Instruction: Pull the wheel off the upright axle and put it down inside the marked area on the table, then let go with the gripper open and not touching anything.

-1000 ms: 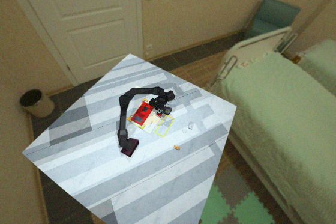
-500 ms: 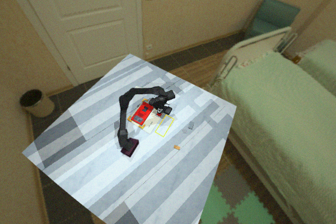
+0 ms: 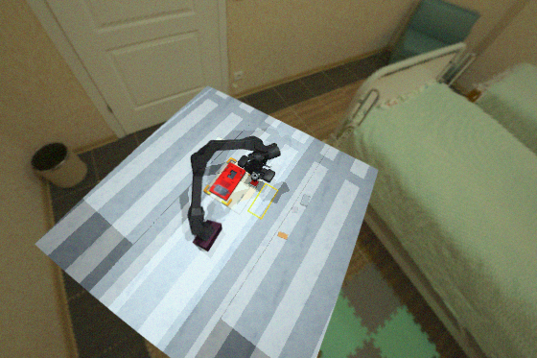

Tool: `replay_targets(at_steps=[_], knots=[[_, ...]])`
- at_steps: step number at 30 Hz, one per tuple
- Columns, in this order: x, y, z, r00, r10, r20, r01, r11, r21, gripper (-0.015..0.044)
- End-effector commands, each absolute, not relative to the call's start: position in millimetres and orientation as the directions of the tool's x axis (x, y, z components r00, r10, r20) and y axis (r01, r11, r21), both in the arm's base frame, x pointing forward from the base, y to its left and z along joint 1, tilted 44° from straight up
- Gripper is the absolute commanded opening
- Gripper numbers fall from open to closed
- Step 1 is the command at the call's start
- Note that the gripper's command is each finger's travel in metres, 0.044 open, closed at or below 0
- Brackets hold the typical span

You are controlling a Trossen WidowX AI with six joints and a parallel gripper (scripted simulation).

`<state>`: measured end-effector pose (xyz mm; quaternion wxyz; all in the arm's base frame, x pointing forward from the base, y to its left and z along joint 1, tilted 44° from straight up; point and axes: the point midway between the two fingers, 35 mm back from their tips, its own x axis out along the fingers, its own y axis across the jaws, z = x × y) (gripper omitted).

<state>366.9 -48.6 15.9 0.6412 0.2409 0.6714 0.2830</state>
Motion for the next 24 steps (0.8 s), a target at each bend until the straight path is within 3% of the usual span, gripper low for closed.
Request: replay_targets(at_steps=[1,24], knots=[[368.7,-59.5,26.3,-0.057,0.682,-0.729,-0.047,0.728,0.684,0.0000],[319.3,-135.4,-22.3,-0.058,0.677,-0.734,-0.045,0.732,0.679,0.0000]])
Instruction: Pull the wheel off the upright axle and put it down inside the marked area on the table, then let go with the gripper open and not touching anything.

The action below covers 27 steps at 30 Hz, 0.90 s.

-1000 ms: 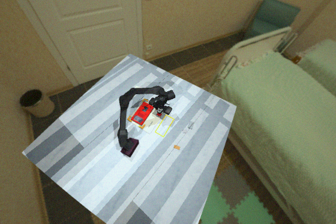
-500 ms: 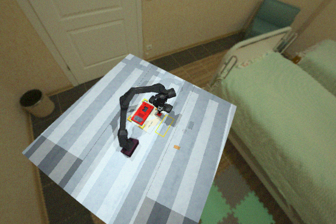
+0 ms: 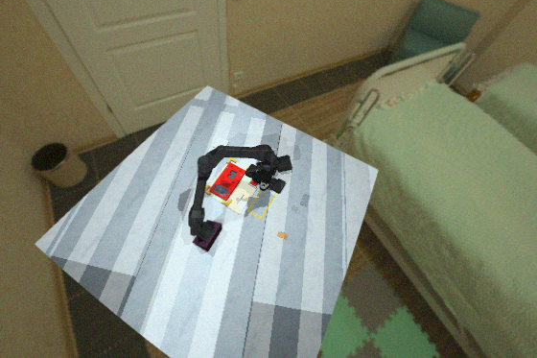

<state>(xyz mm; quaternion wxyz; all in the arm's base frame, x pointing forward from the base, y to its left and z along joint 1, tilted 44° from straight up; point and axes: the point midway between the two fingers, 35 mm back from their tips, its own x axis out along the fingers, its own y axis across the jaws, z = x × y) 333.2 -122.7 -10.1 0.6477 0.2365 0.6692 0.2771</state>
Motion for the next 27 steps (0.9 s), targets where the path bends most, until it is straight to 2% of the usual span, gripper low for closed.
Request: replay_targets(at_steps=[1,17,27], knots=[[316.4,-138.5,-24.7,-0.058,0.677,-0.733,-0.046,0.732,0.680,0.0000],[313.1,-125.9,-43.1,-0.058,0.678,-0.733,-0.046,0.732,0.680,0.0000],[312.8,-93.7,-79.2,-0.057,0.678,-0.733,-0.047,0.731,0.680,0.0000]])
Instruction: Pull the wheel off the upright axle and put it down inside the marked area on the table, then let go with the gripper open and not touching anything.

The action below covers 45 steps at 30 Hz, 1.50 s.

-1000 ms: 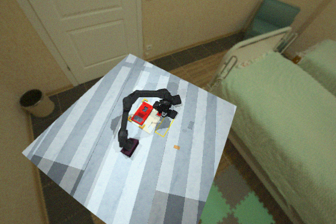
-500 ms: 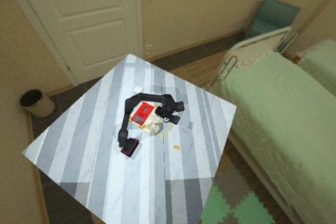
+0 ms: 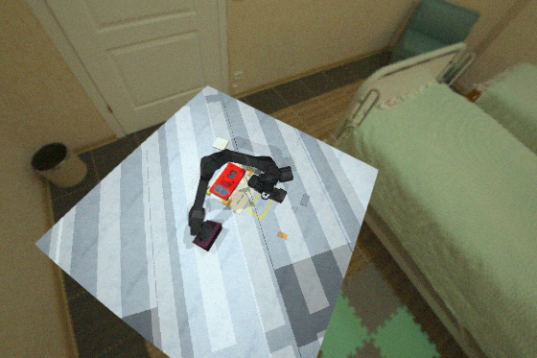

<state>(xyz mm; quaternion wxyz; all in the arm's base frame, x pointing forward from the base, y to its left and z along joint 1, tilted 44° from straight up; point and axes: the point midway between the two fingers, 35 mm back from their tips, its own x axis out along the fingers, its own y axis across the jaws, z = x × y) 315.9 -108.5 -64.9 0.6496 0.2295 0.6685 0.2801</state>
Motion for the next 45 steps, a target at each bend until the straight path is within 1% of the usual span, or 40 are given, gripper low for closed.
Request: replay_targets(at_steps=[1,7,13,24,25,31,35,37,40,41,45], knots=[[312.3,-89.9,-83.1,-0.057,0.678,-0.733,-0.047,0.731,0.681,0.0000],[308.2,-69.5,-102.7,-0.057,0.680,-0.731,-0.047,0.729,0.682,0.0000],[308.1,-68.8,-103.3,-0.057,0.680,-0.731,-0.047,0.729,0.683,0.0000],[309.6,-73.1,-99.5,-0.059,0.677,-0.734,-0.055,0.732,0.679,0.0289],[310.1,-75.9,-96.8,-0.059,0.677,-0.734,-0.054,0.732,0.679,0.0300],[312.6,-111.5,-59.1,-0.058,0.678,-0.733,-0.047,0.731,0.681,0.0300],[312.6,-113.1,-57.3,-0.058,0.678,-0.732,-0.047,0.731,0.681,0.0300],[306.4,-111.0,-58.2,-0.050,0.679,-0.733,-0.039,0.732,0.680,0.0352],[278.5,-119.7,-34.3,-0.054,0.676,-0.735,-0.040,0.734,0.678,0.0431],[268.1,-121.9,-26.1,-0.056,0.676,-0.735,-0.040,0.734,0.678,0.0440],[233.3,-125.1,-0.5,-0.062,0.678,-0.732,-0.042,0.731,0.681,0.0440]])
